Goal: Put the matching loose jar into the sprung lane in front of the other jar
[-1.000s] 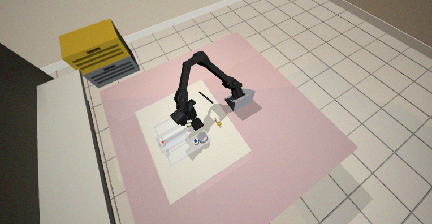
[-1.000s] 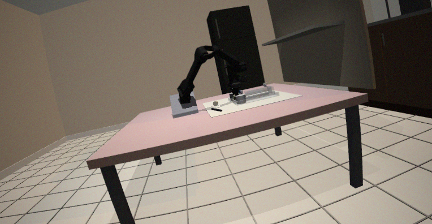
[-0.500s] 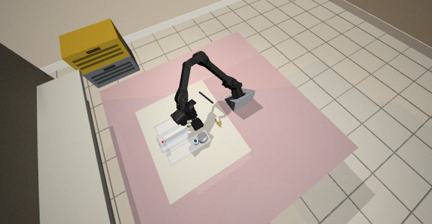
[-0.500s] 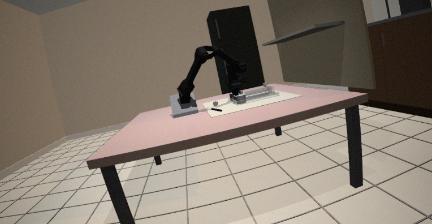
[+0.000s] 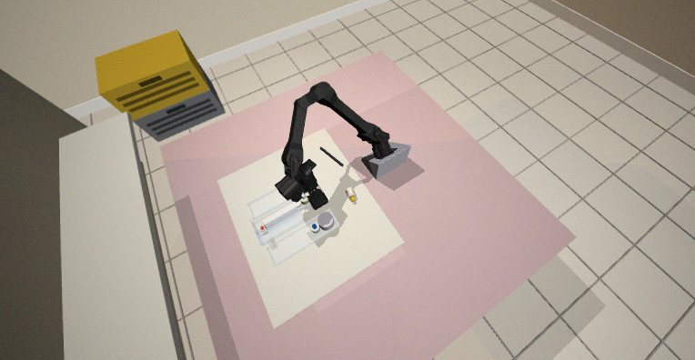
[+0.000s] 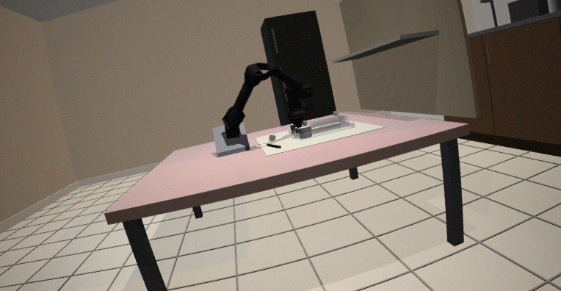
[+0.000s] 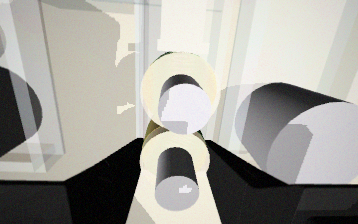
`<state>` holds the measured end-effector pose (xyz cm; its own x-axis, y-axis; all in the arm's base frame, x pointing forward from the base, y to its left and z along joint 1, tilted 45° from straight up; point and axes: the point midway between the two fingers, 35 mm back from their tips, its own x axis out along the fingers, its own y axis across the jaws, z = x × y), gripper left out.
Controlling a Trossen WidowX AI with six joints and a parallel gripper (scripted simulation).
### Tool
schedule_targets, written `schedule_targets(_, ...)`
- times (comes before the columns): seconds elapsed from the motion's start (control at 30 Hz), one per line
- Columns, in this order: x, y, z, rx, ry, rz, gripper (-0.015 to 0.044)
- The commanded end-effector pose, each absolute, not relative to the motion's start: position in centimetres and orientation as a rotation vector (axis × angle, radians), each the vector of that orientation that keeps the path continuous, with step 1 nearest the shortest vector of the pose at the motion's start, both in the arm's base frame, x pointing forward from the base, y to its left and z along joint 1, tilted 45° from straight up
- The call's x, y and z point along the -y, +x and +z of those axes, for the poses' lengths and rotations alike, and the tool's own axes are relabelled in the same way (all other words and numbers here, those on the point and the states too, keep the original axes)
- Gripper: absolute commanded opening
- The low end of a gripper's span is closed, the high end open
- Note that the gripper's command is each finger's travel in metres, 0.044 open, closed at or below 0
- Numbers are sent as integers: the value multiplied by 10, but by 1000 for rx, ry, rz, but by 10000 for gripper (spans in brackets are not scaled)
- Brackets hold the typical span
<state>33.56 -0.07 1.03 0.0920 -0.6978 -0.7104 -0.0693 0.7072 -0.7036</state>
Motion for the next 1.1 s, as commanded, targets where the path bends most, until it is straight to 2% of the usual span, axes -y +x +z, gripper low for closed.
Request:
schedule_targets(0.0,1,337,11,-1410,-685,-530,0)
schedule_targets(1.07,1,330,10,-1411,-685,-530,0)
